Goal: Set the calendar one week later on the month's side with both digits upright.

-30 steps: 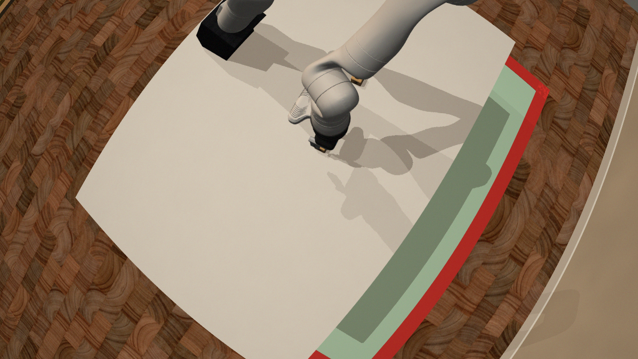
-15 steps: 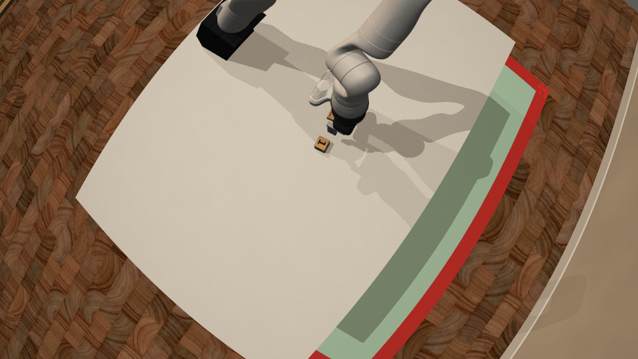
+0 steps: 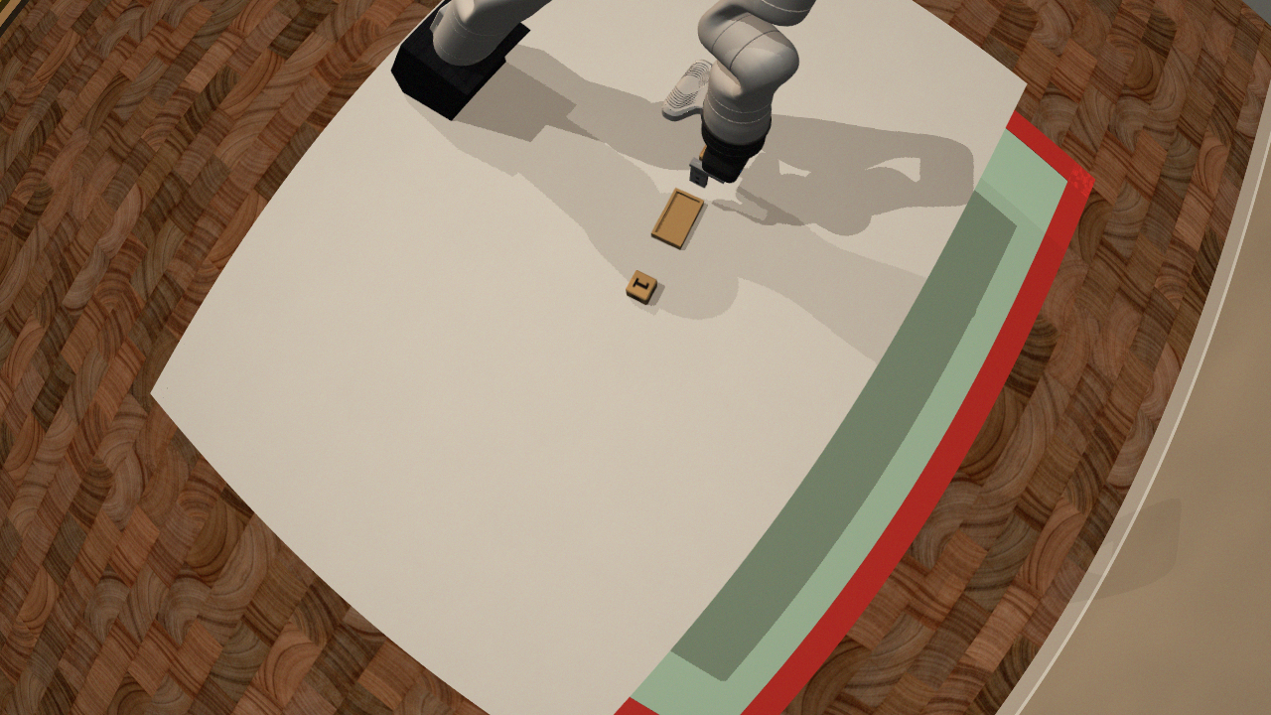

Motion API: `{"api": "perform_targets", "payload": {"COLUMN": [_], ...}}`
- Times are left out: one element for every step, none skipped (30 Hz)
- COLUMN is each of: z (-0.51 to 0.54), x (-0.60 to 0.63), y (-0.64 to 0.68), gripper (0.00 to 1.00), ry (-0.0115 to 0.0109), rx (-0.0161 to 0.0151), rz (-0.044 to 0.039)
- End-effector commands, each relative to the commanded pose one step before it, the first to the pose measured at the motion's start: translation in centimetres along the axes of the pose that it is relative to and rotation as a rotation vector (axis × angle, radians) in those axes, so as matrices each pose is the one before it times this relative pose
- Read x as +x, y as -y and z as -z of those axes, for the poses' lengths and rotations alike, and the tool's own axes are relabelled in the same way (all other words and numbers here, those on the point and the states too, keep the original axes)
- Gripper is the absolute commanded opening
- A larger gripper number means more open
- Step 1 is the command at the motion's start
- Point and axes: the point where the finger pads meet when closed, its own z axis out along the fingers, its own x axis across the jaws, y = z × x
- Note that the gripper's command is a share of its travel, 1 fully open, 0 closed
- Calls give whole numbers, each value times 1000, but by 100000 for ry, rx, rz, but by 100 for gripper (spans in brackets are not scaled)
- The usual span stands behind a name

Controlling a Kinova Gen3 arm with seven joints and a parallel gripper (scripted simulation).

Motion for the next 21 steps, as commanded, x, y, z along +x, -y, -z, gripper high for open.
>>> {"api": "perform_targets", "payload": {"z": [434, 0, 64, 54, 43, 31, 21, 11, 4, 1, 0, 0, 0, 0, 0, 0, 0, 0, 0, 0, 0], "x": [2854, 0, 400, 317, 240, 170, 109, 59, 23, 3, 0, 0, 0, 0, 0, 0, 0, 0, 0, 0, 0], "y": [664, 0, 187, 156, 122, 89, 58, 32, 12, 2, 0, 0, 0, 0, 0, 0, 0, 0, 0, 0, 0], "gripper": [100, 100, 100, 100, 100, 100, 100, 100, 100, 100, 87, 87, 87, 87, 87, 87, 87, 87, 87, 87, 87], "ry": [-3044, 0, 34, 31, 25, 19, 13, 7, 3, 0, 0, 0, 0, 0, 0, 0, 0, 0, 0, 0, 0], "rx": [42, 0, 86, 72, 56, 41, 26, 14, 6, 1, 0, 0, 0, 0, 0, 0, 0, 0, 0, 0, 0], "rz": [5730, 0, -10, -7, -5, -4, -2, -1, 0, 0, 0, 0, 0, 0, 0, 0, 0, 0, 0, 0, 0]}}
